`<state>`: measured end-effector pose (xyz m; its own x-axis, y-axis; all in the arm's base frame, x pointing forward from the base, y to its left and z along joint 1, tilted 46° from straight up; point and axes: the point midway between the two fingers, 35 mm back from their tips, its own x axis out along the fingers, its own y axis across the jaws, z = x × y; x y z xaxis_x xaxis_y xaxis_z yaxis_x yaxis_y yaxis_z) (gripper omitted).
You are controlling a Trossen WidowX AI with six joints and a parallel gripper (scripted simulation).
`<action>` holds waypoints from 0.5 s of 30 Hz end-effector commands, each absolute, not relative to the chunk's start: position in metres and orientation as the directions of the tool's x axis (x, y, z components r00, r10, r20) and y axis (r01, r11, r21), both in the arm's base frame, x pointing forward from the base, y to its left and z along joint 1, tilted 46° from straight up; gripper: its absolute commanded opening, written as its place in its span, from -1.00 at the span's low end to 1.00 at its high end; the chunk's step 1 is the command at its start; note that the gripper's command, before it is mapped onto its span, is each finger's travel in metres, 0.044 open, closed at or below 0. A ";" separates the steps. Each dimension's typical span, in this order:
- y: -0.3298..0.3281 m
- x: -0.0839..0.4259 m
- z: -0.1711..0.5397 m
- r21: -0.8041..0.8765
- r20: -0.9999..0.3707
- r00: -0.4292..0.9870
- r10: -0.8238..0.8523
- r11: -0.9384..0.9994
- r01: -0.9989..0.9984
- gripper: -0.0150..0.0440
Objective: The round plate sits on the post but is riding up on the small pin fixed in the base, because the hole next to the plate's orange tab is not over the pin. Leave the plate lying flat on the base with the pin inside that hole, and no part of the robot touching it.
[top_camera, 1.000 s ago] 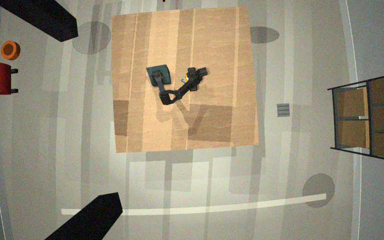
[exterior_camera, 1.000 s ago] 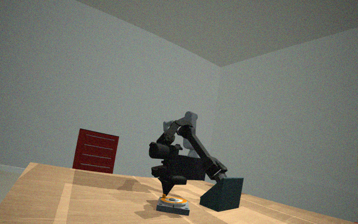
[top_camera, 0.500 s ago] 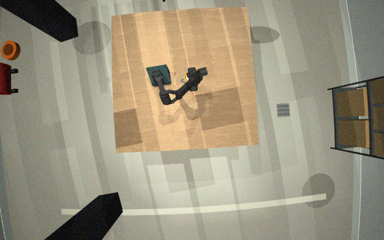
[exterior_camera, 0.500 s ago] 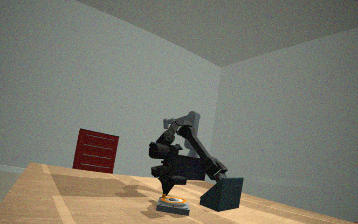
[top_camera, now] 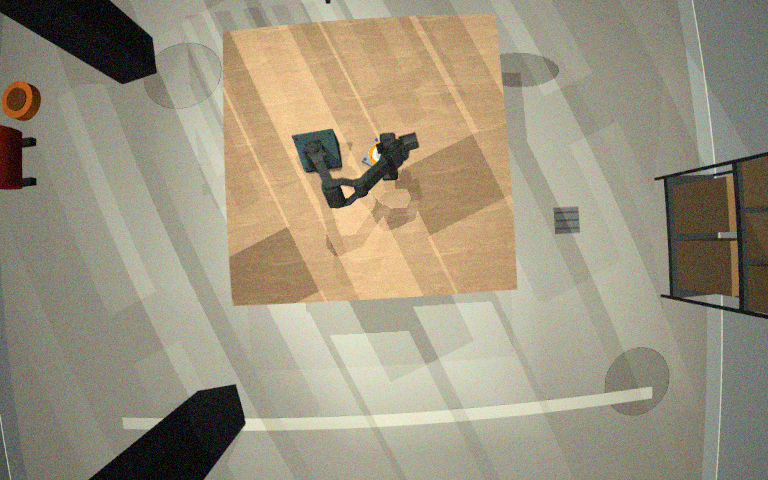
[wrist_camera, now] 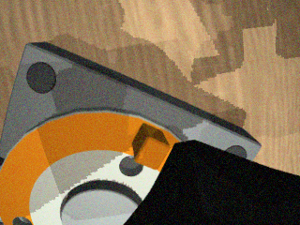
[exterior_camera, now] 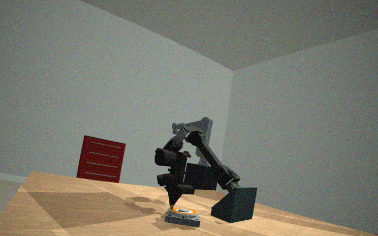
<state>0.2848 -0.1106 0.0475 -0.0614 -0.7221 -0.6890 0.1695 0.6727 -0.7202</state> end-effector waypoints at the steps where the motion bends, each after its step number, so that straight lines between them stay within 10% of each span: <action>1: -0.107 0.291 0.044 -0.717 -0.692 -0.059 -0.719 0.676 0.171 -0.49; 15: -0.099 0.302 0.036 -0.717 -0.692 -0.058 -0.719 0.676 0.172 -0.49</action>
<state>0.2991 -0.1031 0.0395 -0.0592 -0.7233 -0.6880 0.1717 0.6716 -0.7208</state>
